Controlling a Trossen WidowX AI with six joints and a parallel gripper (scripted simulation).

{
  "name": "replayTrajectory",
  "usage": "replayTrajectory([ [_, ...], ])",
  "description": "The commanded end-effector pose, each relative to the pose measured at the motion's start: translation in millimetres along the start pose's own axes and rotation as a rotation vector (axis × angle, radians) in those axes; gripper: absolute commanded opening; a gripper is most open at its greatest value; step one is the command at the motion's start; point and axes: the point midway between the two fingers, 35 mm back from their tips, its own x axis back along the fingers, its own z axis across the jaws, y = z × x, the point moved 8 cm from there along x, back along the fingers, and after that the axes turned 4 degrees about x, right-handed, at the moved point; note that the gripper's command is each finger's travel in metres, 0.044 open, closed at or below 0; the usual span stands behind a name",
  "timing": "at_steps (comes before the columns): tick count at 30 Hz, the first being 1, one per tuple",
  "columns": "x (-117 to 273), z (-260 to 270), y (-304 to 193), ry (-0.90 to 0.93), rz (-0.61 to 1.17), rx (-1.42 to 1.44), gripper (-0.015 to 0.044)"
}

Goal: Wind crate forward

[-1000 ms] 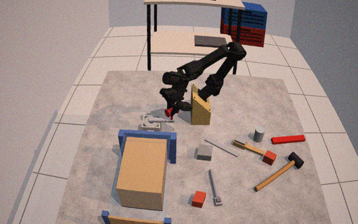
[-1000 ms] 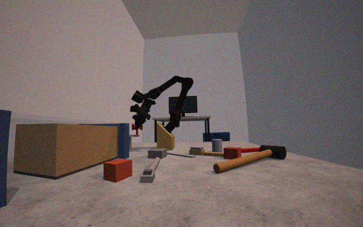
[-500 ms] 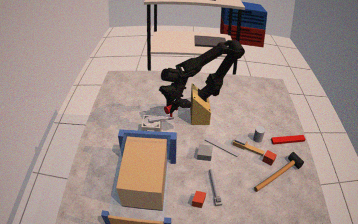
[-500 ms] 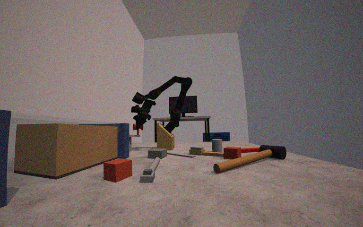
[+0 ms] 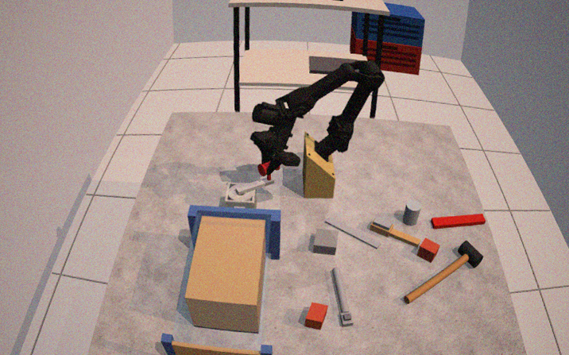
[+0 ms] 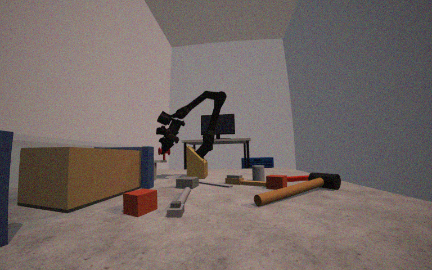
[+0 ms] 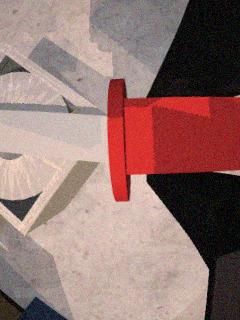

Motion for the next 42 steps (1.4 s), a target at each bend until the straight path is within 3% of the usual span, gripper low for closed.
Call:
replayTrajectory([
  [1,-2,-12,0,-0.034,0.006,0.002,0.0000],
  [42,-8,-70,15,-0.039,0.004,0.002,0.0000],
])
